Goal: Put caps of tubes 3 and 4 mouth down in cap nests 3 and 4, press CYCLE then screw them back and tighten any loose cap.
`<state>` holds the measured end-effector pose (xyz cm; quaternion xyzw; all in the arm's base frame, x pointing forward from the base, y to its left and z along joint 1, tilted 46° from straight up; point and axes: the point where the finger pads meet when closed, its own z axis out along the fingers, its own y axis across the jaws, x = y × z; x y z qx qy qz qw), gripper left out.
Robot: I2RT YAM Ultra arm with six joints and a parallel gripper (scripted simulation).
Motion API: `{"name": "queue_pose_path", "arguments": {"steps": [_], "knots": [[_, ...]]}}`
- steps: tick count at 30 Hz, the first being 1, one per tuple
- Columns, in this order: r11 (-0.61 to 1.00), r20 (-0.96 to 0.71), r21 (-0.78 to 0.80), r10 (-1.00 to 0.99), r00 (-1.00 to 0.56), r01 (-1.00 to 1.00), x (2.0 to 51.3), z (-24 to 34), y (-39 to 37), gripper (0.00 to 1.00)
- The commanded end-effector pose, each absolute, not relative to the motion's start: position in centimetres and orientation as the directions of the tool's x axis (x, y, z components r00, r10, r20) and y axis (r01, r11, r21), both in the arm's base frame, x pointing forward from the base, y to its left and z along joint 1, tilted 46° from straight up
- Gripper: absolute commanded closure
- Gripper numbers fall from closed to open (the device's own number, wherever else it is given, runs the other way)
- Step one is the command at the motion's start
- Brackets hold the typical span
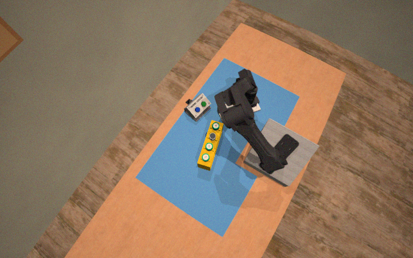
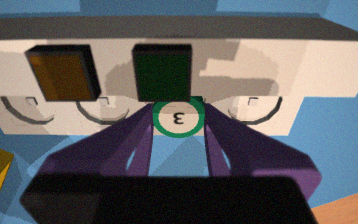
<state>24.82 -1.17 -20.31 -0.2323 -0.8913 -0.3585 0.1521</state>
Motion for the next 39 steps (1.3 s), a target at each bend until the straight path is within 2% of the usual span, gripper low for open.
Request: {"name": "queue_pose_path", "arguments": {"steps": [1,19,20,34,39], "knots": [[0.633,0.428,0.569,0.317,-0.847,0.524,25.2,-20.3,-1.5,1.00],[0.633,0.428,0.569,0.317,-0.847,0.524,25.1,-20.4,-1.2,1.00],[0.633,0.428,0.569,0.317,-0.847,0.524,25.1,-20.4,-1.2,0.53],[0.633,0.428,0.569,0.317,-0.847,0.524,25.1,-20.4,-1.2,0.53],[0.634,0.428,0.569,0.317,-0.847,0.524,25.4,-18.7,-3.0,0.53]]}}
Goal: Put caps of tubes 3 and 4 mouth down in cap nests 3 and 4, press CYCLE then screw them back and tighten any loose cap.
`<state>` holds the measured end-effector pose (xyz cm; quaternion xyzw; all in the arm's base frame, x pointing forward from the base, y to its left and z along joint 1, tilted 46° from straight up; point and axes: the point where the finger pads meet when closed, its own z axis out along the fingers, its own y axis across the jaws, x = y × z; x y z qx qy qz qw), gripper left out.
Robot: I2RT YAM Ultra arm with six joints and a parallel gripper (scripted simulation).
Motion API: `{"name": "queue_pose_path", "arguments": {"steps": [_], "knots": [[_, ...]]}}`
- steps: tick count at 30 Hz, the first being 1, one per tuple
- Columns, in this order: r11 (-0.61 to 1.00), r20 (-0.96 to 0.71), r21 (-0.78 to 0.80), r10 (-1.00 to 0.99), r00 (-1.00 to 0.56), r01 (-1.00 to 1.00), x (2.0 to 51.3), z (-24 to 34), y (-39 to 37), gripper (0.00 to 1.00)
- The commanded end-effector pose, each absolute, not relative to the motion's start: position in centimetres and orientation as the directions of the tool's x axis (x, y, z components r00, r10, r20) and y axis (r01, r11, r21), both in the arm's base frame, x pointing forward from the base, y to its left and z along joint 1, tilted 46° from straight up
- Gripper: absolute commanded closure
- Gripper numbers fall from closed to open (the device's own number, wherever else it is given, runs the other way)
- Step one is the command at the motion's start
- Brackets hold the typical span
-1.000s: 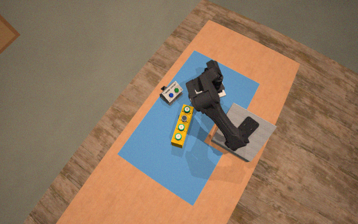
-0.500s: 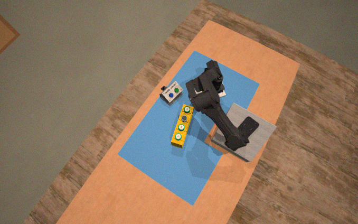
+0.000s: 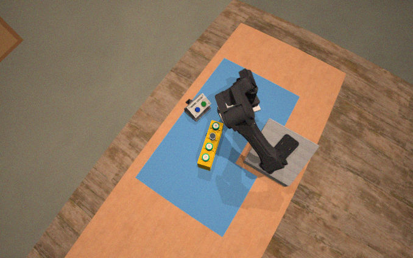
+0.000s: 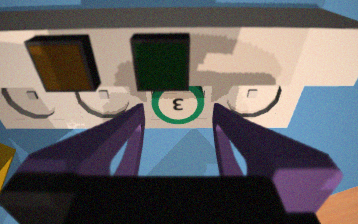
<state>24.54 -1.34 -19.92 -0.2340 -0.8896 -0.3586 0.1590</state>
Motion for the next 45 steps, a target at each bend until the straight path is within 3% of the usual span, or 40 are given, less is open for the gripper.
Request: {"name": "queue_pose_path", "arguments": {"steps": [1,22,34,39,41,45], "knots": [[0.634,0.428,0.569,0.317,-0.847,0.524,25.4,-18.3,-3.4,0.53],[0.635,0.427,0.567,0.317,-0.847,0.524,26.3,-11.7,-10.1,0.53],[0.635,0.427,0.567,0.317,-0.847,0.524,26.4,-10.8,-11.1,0.53],[0.460,0.617,0.355,0.539,-0.574,0.814,27.3,-7.9,-8.1,0.51],[0.460,0.617,0.355,0.539,-0.574,0.814,27.3,-7.9,-8.1,0.51],[0.355,0.670,0.238,0.614,-0.417,0.904,27.6,-6.8,-6.9,0.51]]}}
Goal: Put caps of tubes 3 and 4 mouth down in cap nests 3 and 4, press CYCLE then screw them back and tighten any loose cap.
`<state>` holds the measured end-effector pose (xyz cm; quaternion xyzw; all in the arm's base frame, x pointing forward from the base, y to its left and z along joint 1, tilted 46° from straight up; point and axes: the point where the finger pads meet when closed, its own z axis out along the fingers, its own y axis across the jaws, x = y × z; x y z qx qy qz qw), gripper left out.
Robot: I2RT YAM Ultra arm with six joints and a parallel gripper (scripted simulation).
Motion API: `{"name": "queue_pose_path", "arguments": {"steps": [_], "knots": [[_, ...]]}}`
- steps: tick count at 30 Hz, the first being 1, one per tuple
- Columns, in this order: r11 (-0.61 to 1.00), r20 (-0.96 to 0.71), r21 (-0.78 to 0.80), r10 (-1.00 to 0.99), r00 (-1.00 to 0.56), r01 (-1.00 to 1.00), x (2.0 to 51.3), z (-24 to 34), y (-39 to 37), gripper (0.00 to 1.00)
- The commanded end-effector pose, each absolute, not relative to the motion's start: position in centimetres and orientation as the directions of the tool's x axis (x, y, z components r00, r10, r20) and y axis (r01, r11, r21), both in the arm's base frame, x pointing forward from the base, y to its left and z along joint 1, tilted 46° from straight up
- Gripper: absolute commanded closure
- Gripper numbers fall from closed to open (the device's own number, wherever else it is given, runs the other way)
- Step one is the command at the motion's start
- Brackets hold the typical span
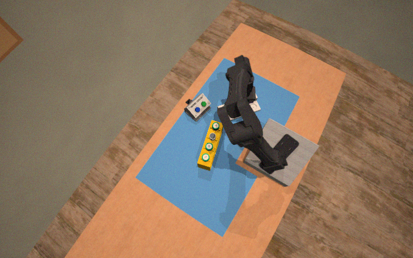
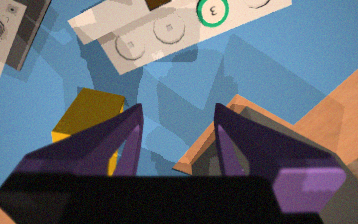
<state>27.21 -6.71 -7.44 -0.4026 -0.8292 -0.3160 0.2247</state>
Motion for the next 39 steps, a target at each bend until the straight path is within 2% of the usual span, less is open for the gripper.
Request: {"name": "queue_pose_path", "arguments": {"steps": [1,2,5,6,9,10,11,13,15,16,17,18,19,20,22,28,39], "knots": [[0.302,0.688,0.182,0.641,-0.341,0.936,27.8,-6.2,-6.3,0.51],[0.302,0.688,0.182,0.641,-0.341,0.936,27.8,-6.2,-6.3,0.51],[0.192,0.709,0.065,0.682,-0.181,0.979,28.1,-5.1,-5.2,0.51],[0.192,0.709,0.065,0.682,-0.181,0.979,28.1,-5.1,-5.2,0.51],[0.076,0.710,-0.053,0.704,-0.016,0.996,28.5,-4.0,-4.0,0.51],[0.076,0.710,-0.053,0.704,-0.016,0.996,28.5,-4.0,-4.0,0.51],[0.017,0.703,-0.112,0.708,0.067,0.994,28.7,-3.4,-3.4,0.51],[0.017,0.703,-0.112,0.708,0.067,0.994,28.7,-3.4,-3.4,0.51],[-0.098,0.676,-0.225,0.701,0.228,0.969,29.0,-2.3,-2.2,0.51],[-0.101,0.675,-0.228,0.701,0.231,0.969,29.0,-2.3,-2.2,0.51],[-0.159,0.654,-0.283,0.690,0.311,0.946,29.2,-1.7,-1.6,0.51],[-0.159,0.654,-0.283,0.690,0.311,0.946,29.2,-1.7,-1.6,0.51],[-0.215,0.628,-0.336,0.674,0.389,0.917,29.4,-1.1,-1.0,0.51],[-0.215,0.628,-0.336,0.674,0.389,0.917,29.4,-1.1,-1.0,0.51],[-0.293,0.585,-0.408,0.644,0.494,0.865,29.7,0.0,0.1,0.51],[-0.292,0.585,-0.408,0.643,0.494,0.865,30.7,3.4,3.7,0.51],[-0.292,0.585,-0.408,0.643,0.494,0.865,30.7,3.5,3.7,0.51]]}}
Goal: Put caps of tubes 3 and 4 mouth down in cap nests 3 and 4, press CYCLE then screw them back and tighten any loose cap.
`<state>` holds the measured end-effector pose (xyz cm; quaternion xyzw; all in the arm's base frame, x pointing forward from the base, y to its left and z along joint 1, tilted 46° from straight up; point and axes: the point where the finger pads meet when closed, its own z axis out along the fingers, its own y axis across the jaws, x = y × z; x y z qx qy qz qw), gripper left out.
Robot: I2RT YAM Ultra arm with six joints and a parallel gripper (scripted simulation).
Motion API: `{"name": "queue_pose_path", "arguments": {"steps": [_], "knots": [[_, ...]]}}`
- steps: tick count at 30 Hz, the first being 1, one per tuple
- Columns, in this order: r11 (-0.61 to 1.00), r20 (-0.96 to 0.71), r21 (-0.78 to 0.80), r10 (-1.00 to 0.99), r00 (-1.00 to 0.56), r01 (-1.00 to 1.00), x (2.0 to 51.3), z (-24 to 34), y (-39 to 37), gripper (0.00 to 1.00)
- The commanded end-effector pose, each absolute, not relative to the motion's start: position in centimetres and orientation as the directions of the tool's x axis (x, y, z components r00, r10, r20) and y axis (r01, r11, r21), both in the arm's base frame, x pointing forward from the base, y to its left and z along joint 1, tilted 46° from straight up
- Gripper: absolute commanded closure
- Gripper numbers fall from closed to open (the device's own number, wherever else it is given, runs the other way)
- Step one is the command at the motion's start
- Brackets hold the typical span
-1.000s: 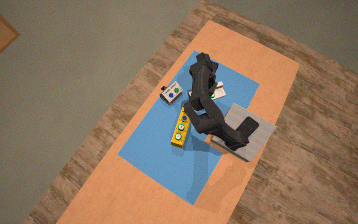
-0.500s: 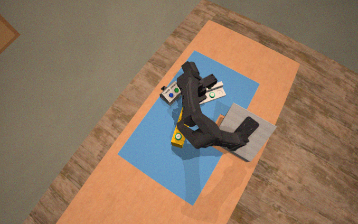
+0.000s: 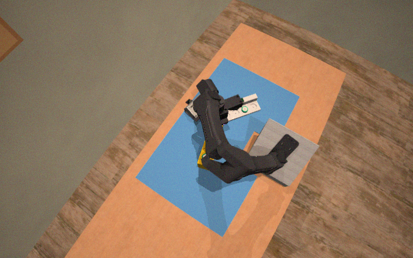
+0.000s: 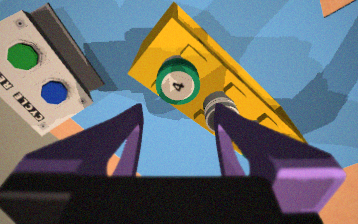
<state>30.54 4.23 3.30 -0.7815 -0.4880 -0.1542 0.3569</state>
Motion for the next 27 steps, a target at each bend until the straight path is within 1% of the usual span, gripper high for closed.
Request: {"name": "queue_pose_path", "arguments": {"steps": [1,14,27], "knots": [[-0.292,0.585,-0.408,0.643,0.494,0.865,30.7,3.3,3.9,0.51],[-0.292,0.586,-0.408,0.643,0.494,0.865,30.5,0.9,6.2,0.51],[-0.292,0.586,-0.408,0.643,0.494,0.865,30.5,0.8,6.3,0.51]]}}
